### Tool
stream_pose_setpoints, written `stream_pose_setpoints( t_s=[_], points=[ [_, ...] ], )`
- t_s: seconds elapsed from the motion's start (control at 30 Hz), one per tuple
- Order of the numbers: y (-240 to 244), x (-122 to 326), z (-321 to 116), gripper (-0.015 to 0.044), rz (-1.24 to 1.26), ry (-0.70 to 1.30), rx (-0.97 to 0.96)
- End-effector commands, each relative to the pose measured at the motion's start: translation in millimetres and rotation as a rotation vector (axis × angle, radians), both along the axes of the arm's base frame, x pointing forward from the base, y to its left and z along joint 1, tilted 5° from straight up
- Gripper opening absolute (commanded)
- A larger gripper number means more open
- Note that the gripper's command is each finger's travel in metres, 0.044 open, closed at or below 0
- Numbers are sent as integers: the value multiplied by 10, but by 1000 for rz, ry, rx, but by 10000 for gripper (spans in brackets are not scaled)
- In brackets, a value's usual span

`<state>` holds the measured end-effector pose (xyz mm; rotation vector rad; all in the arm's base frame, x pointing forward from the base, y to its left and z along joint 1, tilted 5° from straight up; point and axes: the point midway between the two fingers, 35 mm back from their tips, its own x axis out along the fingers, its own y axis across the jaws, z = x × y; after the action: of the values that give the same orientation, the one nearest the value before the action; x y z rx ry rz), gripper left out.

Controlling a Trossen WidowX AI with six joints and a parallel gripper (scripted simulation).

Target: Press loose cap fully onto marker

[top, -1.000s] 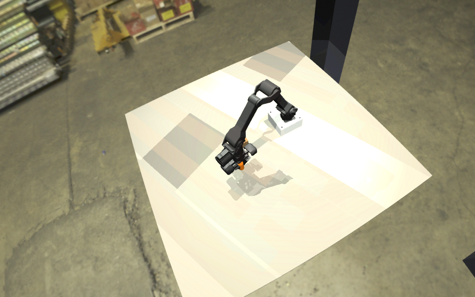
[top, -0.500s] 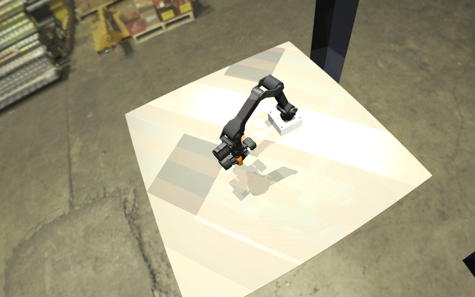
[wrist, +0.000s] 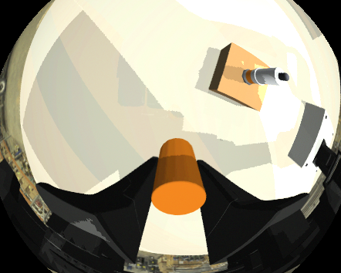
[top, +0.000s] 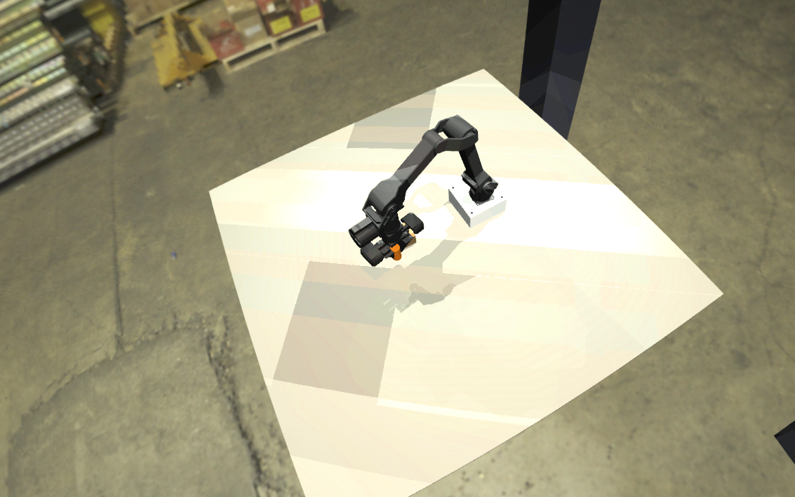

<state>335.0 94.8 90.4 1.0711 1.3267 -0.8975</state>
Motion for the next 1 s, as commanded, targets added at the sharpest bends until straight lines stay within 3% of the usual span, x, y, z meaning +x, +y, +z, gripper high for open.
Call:
stream_pose_setpoints(
  t_s=[0.0,0.97],
  points=[
    [-125,-46,35,0,4,4,0],
    [-1038,-526,311,0,4,8,-8]
  ],
)
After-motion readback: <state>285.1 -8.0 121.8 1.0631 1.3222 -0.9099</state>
